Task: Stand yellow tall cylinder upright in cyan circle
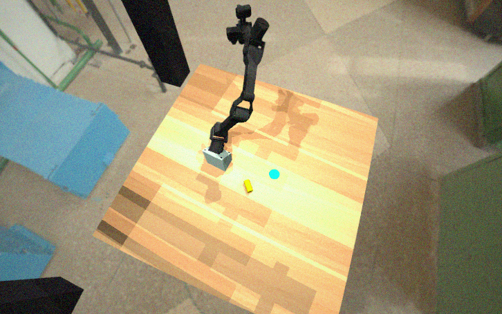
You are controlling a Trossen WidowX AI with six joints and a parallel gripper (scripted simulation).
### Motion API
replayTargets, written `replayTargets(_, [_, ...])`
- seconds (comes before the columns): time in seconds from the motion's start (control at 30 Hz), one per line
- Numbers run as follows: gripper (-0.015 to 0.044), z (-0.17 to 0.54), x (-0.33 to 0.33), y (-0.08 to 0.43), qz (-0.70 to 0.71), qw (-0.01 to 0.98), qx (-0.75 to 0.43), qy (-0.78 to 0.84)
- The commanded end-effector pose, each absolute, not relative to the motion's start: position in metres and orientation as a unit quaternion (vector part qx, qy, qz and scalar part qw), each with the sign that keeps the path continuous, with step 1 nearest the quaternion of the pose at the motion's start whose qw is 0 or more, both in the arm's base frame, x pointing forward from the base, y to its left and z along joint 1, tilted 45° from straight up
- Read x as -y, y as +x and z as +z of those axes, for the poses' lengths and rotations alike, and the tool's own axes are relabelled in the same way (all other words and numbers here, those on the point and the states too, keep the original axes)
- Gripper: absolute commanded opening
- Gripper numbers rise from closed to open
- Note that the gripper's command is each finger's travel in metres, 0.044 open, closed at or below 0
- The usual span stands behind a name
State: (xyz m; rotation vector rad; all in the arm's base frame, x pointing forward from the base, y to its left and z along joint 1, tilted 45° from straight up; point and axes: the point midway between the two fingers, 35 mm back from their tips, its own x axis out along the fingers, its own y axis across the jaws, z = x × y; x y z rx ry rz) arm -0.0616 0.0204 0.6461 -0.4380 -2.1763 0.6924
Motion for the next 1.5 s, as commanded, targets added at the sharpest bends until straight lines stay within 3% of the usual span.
replayTargets(0.0, [0.0374, 0.646, -0.022, -0.062, 0.276, 0.396, 0.858, -0.175])
replayTargets(0.1, [0.0309, 0.637, -0.050, -0.073, 0.307, 0.392, 0.841, -0.210])
replayTargets(0.33, [0.0309, 0.604, -0.137, -0.078, 0.403, 0.398, 0.764, -0.309])
replayTargets(0.6, [0.0309, 0.553, -0.229, -0.040, 0.500, 0.437, 0.629, -0.404])
replayTargets(1.03, [0.0309, 0.441, -0.315, 0.098, 0.597, 0.548, 0.325, -0.487])
replayTargets(1.47, [0.0309, 0.310, -0.283, 0.259, 0.589, 0.680, -0.034, -0.436])
